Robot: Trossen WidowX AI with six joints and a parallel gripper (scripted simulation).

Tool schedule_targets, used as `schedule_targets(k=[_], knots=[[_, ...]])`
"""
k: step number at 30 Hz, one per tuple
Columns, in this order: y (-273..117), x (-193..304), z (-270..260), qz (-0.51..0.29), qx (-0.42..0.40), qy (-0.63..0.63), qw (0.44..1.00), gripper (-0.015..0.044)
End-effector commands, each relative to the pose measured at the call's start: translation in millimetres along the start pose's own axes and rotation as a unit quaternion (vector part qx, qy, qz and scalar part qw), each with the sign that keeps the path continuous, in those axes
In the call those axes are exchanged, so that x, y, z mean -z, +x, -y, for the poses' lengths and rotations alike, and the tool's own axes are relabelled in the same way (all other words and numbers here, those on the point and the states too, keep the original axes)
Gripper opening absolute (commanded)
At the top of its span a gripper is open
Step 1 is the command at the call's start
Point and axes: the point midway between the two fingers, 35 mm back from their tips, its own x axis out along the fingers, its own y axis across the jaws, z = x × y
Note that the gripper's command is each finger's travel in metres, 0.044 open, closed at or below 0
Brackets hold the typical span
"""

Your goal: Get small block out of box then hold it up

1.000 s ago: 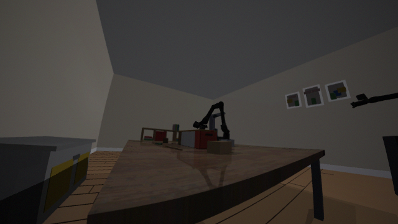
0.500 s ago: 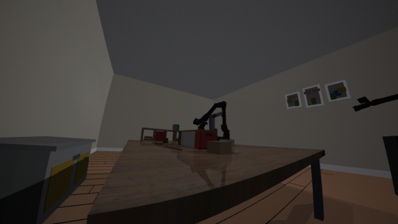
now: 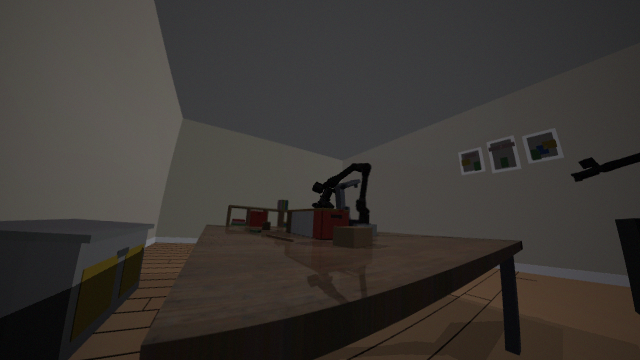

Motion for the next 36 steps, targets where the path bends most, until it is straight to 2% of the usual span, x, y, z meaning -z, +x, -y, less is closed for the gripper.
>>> schedule_targets(k=[1, 16, 36], knots=[[-18.3, 8.0, 5.3, -0.006, -0.024, 0.037, 0.999, 0.0], [-79.0, 15.0, 30.4, -0.044, -0.087, 0.175, 0.98, 0.0], [-79.7, 14.9, 30.7, -0.045, -0.088, 0.177, 0.979, 0.0]])
